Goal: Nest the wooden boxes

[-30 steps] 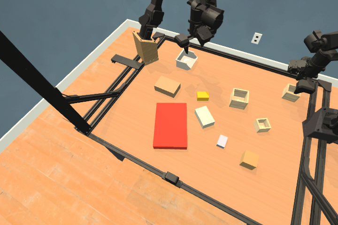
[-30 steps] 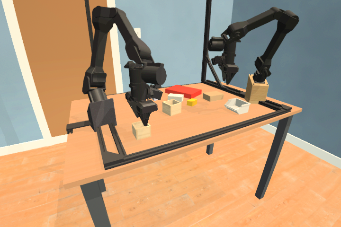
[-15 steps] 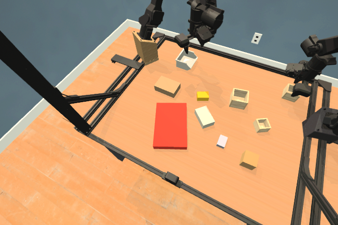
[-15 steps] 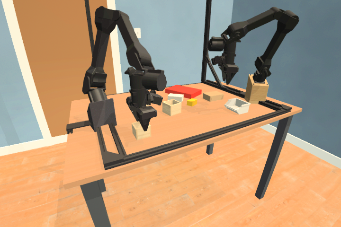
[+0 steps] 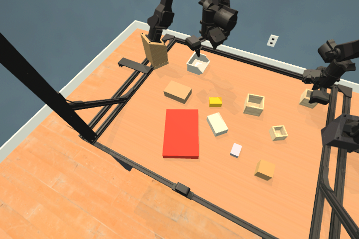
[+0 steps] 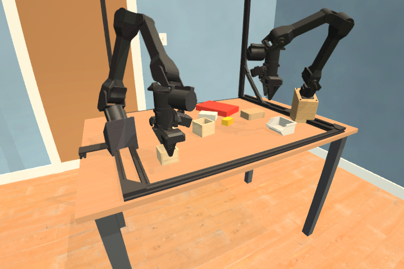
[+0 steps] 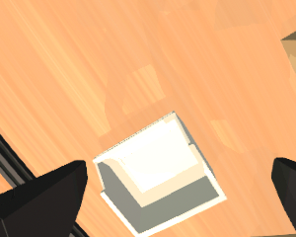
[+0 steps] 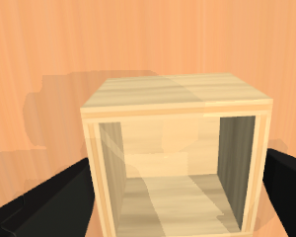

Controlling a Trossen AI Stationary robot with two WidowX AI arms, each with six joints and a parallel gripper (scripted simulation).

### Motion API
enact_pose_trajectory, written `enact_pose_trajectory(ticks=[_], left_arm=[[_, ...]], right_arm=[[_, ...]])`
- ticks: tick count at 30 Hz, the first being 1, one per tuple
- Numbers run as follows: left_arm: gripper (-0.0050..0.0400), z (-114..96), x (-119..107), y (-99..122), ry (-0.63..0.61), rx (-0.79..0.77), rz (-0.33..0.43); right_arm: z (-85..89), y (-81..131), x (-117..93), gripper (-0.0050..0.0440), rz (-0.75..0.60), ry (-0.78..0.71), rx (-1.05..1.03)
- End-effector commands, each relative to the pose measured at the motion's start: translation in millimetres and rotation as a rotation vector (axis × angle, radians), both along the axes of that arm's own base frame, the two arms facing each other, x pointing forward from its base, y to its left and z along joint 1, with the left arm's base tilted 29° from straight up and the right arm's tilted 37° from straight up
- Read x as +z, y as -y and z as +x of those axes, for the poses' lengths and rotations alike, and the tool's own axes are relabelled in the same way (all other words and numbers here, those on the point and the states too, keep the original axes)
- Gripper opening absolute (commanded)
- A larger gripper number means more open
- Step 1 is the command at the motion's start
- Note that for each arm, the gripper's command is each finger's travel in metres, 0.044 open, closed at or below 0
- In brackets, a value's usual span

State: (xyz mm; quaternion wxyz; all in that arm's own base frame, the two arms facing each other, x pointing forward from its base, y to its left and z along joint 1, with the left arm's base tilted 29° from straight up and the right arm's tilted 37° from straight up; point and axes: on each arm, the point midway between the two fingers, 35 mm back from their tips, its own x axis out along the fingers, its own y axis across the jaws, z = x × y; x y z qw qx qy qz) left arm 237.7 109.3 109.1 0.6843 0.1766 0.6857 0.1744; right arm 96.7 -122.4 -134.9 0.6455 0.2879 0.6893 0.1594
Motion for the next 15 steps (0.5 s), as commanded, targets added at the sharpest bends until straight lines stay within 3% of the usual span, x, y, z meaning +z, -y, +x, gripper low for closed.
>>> enact_pose_trajectory(ticks=[1, 14, 15], left_arm=[[0.04, 0.4, -0.2, 0.7, 0.003, 0.003, -0.004], [0.04, 0.4, -0.2, 0.7, 0.003, 0.003, -0.004], [0.04, 0.4, -0.2, 0.7, 0.003, 0.003, -0.004]], right_arm=[[0.0, -1.4, -0.2, 0.0303, 0.004, -0.002, -0.004], [0.0, -1.4, -0.2, 0.0249, 0.004, -0.002, -0.004], [0.0, -0.6, 0.7, 0.0225, 0.004, -0.002, -0.004]])
